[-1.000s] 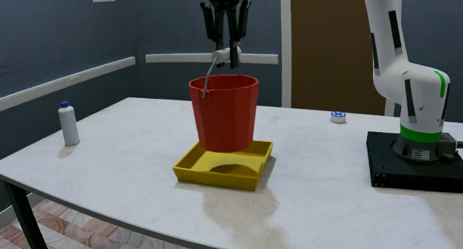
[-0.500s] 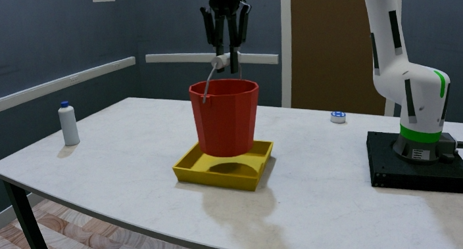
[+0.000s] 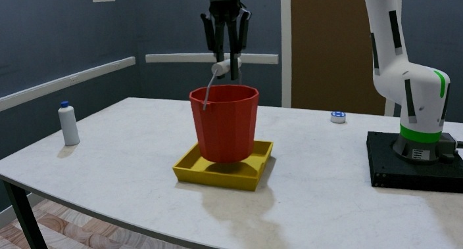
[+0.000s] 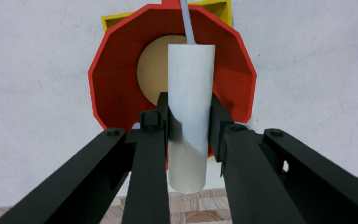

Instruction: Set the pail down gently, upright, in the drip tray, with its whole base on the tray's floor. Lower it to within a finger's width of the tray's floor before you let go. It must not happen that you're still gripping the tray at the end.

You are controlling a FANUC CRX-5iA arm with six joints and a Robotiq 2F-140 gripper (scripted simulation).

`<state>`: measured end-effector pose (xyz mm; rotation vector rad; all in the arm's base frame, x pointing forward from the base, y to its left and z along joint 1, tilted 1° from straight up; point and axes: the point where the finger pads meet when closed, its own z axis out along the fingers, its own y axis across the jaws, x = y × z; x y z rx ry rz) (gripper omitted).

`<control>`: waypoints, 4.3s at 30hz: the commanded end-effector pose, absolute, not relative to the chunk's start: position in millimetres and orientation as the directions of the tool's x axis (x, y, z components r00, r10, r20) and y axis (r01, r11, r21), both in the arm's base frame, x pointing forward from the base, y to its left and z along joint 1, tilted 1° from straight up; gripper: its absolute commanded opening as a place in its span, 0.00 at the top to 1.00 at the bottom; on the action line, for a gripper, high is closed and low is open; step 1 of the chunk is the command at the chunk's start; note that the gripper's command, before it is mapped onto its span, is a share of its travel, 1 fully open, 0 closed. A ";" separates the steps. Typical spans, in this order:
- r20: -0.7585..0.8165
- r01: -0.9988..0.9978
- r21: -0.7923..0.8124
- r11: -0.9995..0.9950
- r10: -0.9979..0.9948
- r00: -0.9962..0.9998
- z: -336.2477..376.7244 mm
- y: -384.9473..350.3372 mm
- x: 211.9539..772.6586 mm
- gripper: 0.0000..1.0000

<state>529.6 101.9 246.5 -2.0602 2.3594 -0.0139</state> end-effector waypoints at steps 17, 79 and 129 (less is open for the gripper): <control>-0.001 -0.991 -0.015 0.135 -0.991 -0.135 225.4 101.9 530.3 0.90; -0.001 -0.991 -0.015 0.135 -0.991 -0.135 202.0 102.0 530.7 0.90; -0.001 -0.991 -0.015 0.135 -0.991 -0.135 202.0 102.0 530.7 0.00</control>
